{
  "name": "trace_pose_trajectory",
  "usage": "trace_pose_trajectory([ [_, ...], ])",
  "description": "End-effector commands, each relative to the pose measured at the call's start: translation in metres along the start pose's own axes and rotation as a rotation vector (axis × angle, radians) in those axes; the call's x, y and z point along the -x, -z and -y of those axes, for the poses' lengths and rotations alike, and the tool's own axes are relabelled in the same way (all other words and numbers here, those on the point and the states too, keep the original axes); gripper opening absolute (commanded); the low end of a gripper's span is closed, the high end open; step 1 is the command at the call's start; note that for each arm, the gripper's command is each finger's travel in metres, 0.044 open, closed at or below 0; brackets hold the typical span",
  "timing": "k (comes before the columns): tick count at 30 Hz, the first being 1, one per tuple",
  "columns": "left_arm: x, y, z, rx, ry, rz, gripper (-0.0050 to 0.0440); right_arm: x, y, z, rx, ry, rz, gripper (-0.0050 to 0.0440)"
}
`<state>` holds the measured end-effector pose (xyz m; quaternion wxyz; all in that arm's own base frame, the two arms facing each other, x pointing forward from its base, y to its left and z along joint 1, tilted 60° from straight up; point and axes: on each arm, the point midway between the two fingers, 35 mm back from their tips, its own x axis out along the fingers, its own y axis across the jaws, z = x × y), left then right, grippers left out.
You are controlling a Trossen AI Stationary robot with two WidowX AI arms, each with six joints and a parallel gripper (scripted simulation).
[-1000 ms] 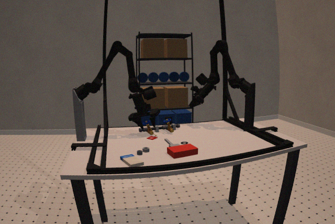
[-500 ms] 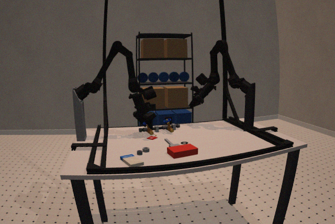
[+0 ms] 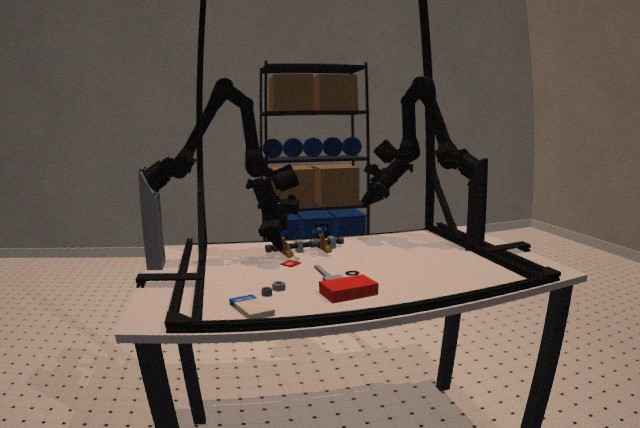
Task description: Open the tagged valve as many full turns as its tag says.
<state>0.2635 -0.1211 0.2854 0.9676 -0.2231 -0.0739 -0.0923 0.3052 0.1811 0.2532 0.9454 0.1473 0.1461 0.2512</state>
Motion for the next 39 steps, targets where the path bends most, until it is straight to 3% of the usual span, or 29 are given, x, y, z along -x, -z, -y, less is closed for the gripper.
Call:
trace_pose_trajectory([
  [1,0.0000,0.0000,0.0000,0.000,0.000,0.000,0.0400,0.0000,0.0000,0.0000,-0.223,0.000,-0.001,0.0400],
  [4,0.0000,0.0000,0.0000,0.000,0.000,0.000,0.0400,0.0000,0.0000,0.0000,-0.342,0.000,-0.001,0.0400],
  [12,0.0000,0.0000,0.0000,0.000,0.000,0.000,0.0400,0.0000,0.0000,0.0000,-0.347,0.000,-0.001,0.0400],
  [22,0.0000,0.0000,0.0000,0.000,0.000,0.000,0.0400,0.0000,0.0000,0.0000,-0.347,0.000,-0.001,0.0160],
  [27,0.0000,0.0000,0.0000,0.000,0.000,0.000,0.0400,0.0000,0.0000,0.0000,-0.347,0.000,-0.001,0.0160],
  [34,0.0000,0.0000,0.0000,0.000,0.000,0.000,0.0400,0.0000,0.0000,0.0000,-0.347,0.000,-0.001,0.0000],
  [39,0.0000,0.0000,0.0000,0.000,0.000,0.000,0.0400,0.0000,0.0000,0.0000,-0.347,0.000,-0.001,0.0000],
])
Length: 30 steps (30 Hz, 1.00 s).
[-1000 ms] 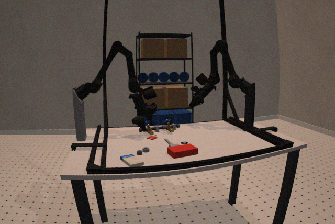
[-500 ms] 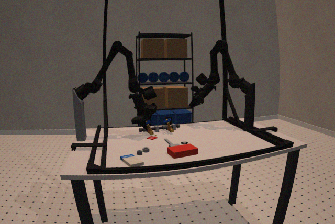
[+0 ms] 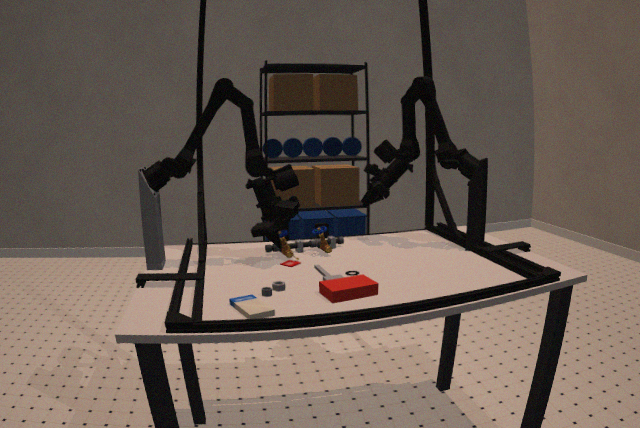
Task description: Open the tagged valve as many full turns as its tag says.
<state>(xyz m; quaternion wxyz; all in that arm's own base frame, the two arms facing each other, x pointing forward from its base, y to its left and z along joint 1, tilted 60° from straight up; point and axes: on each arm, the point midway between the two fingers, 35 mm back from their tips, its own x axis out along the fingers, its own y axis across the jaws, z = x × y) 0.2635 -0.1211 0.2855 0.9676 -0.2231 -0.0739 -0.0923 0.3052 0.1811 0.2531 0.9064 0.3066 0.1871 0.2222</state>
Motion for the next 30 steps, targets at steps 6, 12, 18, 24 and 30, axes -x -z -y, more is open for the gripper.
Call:
trace_pose_trajectory([
  [6,0.0000,0.0000,0.0000,0.000,0.000,0.000,0.0400,0.0000,0.0000,0.0000,0.242,0.000,0.000,0.0000],
  [12,0.0000,0.0000,0.0000,0.000,0.000,0.000,0.0400,0.0000,0.0000,0.0000,0.530,0.000,0.001,0.0000],
  [18,0.0000,0.0000,0.0000,0.000,0.000,0.000,0.0400,0.0000,0.0000,0.0000,0.765,0.000,0.001,0.0000],
  [24,0.0000,0.0000,0.0000,0.000,0.000,0.000,0.0400,0.0000,0.0000,0.0000,1.062,-0.001,0.001,0.0000],
  [30,0.0000,0.0000,0.0000,0.000,0.000,0.000,0.0400,0.0000,0.0000,0.0000,1.344,-0.001,0.001,0.0000],
])
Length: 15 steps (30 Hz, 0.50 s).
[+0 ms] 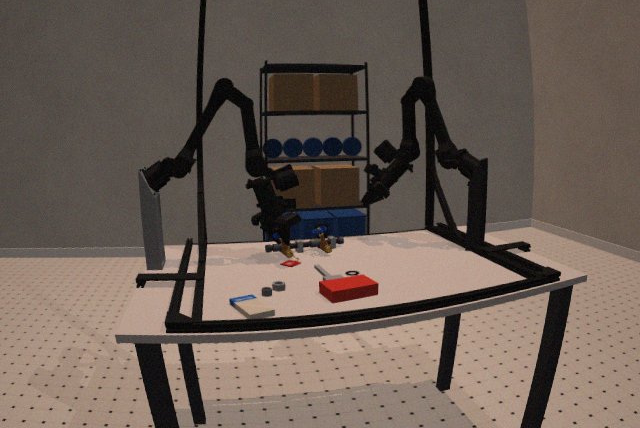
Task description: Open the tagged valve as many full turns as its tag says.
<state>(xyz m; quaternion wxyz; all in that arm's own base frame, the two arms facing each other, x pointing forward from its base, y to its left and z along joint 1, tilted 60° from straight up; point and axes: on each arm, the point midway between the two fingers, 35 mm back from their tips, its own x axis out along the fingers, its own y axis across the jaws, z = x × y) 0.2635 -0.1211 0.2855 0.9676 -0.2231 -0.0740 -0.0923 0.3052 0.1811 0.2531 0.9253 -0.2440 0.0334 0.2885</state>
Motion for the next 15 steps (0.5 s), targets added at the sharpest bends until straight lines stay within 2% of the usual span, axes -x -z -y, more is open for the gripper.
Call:
trace_pose_trajectory([
  [1,0.0000,0.0000,0.0000,0.000,0.000,0.000,0.0400,0.0000,0.0000,0.0000,0.223,0.000,0.001,0.0000],
  [4,0.0000,0.0000,0.0000,0.000,0.000,0.000,0.0400,0.0000,0.0000,0.0000,0.364,0.000,0.001,0.0000],
  [6,0.0000,0.0000,0.0000,0.000,0.000,0.000,0.0400,0.0000,0.0000,0.0000,0.364,0.000,0.001,0.0000],
  [9,0.0000,0.0000,0.0000,0.000,0.000,0.000,0.0400,0.0000,0.0000,0.0000,0.565,0.000,0.002,0.0000],
  [15,0.0000,0.0000,0.0000,0.000,0.000,0.000,0.0400,0.0000,0.0000,0.0000,0.588,0.000,0.002,0.0000],
])
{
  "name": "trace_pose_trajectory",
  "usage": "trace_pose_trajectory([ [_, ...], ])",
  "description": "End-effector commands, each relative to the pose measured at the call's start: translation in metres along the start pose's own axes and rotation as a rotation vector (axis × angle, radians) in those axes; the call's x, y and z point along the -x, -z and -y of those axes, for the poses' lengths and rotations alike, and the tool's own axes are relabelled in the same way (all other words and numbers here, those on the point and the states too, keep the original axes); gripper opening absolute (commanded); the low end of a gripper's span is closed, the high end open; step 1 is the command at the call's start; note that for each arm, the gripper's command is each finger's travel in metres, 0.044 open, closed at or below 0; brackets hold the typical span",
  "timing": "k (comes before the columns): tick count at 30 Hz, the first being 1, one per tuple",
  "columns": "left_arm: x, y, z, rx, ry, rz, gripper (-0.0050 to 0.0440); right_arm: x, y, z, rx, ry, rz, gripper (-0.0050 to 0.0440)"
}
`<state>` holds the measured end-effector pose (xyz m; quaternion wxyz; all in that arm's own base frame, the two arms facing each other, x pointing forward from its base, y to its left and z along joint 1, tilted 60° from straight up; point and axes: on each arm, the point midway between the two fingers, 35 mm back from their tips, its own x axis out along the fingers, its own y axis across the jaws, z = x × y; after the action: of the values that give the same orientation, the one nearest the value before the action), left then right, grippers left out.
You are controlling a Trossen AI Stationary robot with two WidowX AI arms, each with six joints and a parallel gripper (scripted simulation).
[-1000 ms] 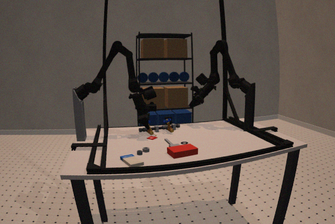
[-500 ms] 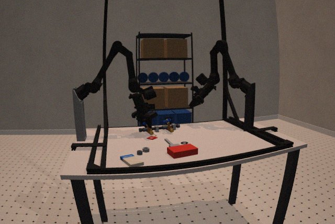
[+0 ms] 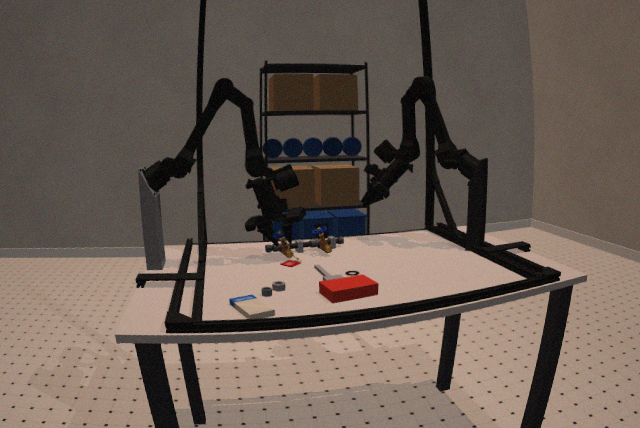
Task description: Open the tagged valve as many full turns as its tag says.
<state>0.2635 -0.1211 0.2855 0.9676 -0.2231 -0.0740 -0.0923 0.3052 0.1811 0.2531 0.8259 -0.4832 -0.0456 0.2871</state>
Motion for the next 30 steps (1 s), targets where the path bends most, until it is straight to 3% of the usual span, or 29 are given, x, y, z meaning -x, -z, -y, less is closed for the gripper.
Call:
trace_pose_trajectory([
  [1,0.0000,0.0000,0.0000,0.000,0.000,0.000,0.0400,0.0000,0.0000,0.0000,0.000,0.000,0.000,0.0024],
  [6,0.0000,0.0000,0.0000,0.000,0.000,0.000,0.0400,0.0000,0.0000,0.0000,0.000,0.000,0.000,0.0144],
  [8,0.0000,0.0000,0.0000,0.000,0.000,0.000,0.0400,0.0000,0.0000,0.0000,0.000,0.000,0.000,0.0144],
  [19,0.0000,0.0000,0.0000,0.000,0.000,0.000,0.0400,0.0000,0.0000,0.0000,0.000,0.000,0.000,0.0400],
  [23,0.0000,0.0000,0.0000,0.000,0.000,0.000,0.0400,0.0000,0.0000,0.0000,-0.233,0.000,0.000,0.0400],
  [25,0.0000,0.0000,0.0000,0.000,0.000,0.000,0.0400,0.0000,0.0000,0.0000,-0.233,0.000,0.000,0.0400],
  [30,0.0000,0.0000,0.0000,0.000,0.000,0.000,0.0400,0.0000,0.0000,0.0000,-0.536,0.000,0.000,0.0400],
])
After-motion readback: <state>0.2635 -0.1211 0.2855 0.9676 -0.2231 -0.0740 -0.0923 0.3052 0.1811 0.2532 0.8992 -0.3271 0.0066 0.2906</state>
